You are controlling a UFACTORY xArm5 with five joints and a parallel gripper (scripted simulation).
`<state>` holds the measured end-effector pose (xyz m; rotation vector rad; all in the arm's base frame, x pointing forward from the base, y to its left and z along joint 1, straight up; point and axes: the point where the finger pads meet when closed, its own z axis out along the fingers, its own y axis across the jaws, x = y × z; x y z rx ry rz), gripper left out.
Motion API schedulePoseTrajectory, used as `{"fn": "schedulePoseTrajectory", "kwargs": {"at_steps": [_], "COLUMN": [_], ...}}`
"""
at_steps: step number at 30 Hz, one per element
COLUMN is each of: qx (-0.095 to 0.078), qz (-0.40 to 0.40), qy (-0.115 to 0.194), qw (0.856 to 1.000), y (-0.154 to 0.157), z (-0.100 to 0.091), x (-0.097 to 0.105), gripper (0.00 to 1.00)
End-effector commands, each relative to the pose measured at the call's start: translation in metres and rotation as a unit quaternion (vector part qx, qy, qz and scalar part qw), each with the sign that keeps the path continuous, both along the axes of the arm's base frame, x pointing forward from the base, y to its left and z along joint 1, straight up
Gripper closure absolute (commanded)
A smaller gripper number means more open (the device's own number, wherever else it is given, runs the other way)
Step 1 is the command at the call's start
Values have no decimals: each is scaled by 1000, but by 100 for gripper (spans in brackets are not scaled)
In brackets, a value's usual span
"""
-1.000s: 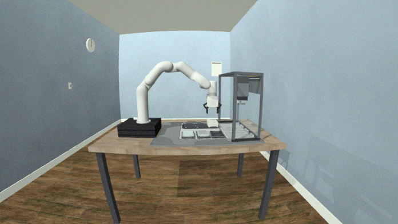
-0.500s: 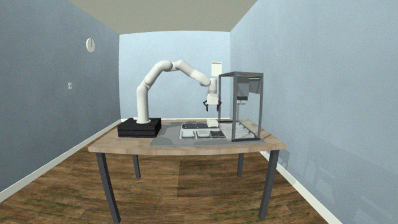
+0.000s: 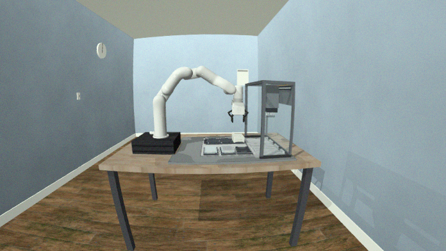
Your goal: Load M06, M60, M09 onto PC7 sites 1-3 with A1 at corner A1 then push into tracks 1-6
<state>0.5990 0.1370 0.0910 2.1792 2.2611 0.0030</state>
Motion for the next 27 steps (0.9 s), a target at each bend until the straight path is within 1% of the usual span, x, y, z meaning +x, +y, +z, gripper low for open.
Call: {"fn": "schedulePoseTrajectory", "kwargs": {"at_steps": [1,9,24,27], "qx": [3,3,3,3], "qz": [0,0,-2,-2], "qy": [-1,-1,-1,-1], "qw": [1000,1000,1000,1000], "y": [0,0,-69,-74], "z": [3,3,-6,-6], "x": [1,1,-27,-29], "gripper": [0,0,0,0]}}
